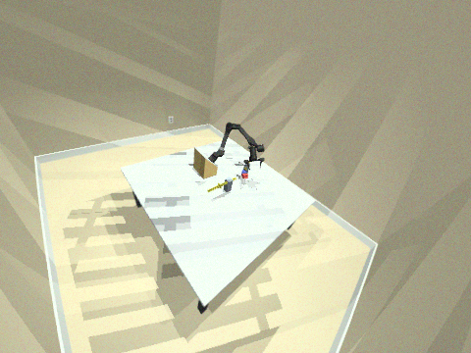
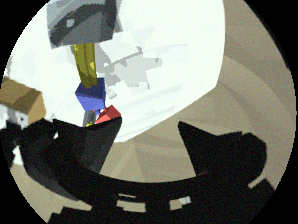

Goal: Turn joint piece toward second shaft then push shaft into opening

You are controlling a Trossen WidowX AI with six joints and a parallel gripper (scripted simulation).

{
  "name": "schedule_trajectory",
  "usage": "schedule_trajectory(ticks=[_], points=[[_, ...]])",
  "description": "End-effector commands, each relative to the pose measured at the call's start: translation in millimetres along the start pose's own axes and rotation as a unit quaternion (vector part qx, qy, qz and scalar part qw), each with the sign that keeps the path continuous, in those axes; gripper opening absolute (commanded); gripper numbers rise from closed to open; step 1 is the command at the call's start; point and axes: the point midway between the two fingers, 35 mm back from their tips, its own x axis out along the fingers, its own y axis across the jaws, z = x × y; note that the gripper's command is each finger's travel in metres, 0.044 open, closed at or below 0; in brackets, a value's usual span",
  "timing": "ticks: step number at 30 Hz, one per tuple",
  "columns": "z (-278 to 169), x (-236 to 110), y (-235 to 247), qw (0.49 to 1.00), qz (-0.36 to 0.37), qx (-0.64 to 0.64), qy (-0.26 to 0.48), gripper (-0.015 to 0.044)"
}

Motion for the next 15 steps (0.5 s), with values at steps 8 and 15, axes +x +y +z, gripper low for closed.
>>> schedule_trajectory(ticks=[8, 15], points=[[-17, 15, 2, 0.989, 0.073, 0.128, -0.009, 0.044], [-30, 23, 5, 0.969, 0.118, 0.215, -0.01, 0.044]])
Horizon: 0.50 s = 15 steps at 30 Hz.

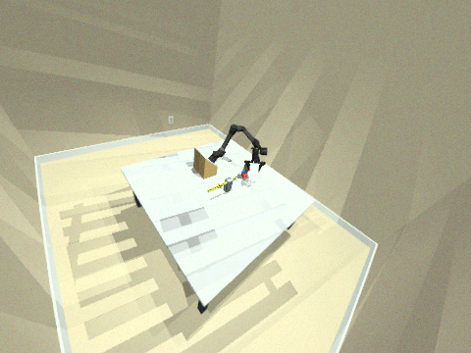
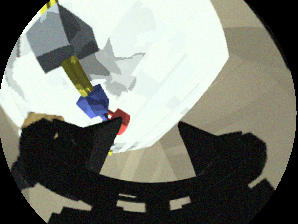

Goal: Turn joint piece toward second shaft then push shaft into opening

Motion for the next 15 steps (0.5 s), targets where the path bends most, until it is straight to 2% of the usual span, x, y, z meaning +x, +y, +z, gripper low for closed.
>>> schedule_trajectory(ticks=[1, 15], points=[[-6, 4, -3, 0.998, 0.024, 0.051, -0.001, 0.044], [-34, 15, -10, 0.964, 0.107, 0.243, 0.002, 0.044]])
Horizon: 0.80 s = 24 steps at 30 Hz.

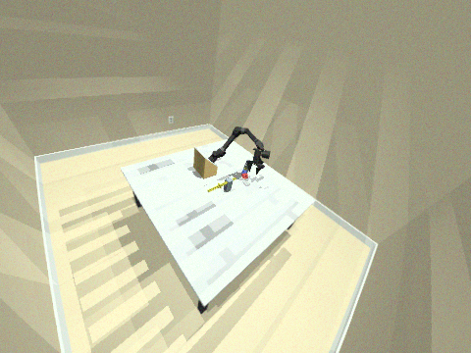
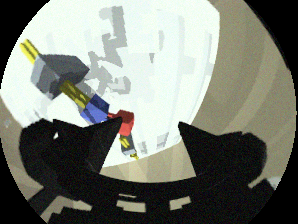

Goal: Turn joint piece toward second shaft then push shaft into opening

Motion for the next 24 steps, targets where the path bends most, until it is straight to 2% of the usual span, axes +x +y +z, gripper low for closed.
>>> schedule_trajectory(ticks=[1, 12, 24], points=[[-6, 2, -7, 0.998, 0.021, 0.056, 0.0, 0.044], [-24, 4, -23, 0.978, 0.067, 0.2, 0.005, 0.044], [-42, 4, -37, 0.918, 0.135, 0.373, 0.008, 0.044]])
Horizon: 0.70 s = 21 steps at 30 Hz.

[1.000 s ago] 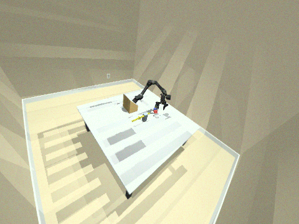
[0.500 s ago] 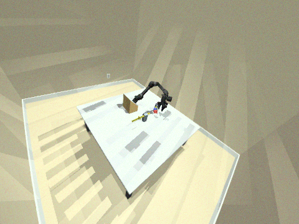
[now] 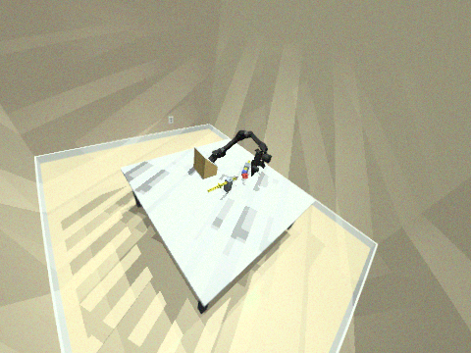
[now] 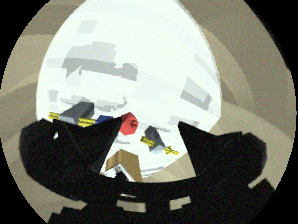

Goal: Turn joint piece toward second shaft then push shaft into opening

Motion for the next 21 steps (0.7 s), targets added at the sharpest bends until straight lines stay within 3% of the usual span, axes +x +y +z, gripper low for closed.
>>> schedule_trajectory(ticks=[1, 21], points=[[0, -2, -8, 0.998, 0.023, 0.059, 0.0, 0.044], [-7, -16, -42, 0.936, 0.126, 0.328, 0.005, 0.044]])
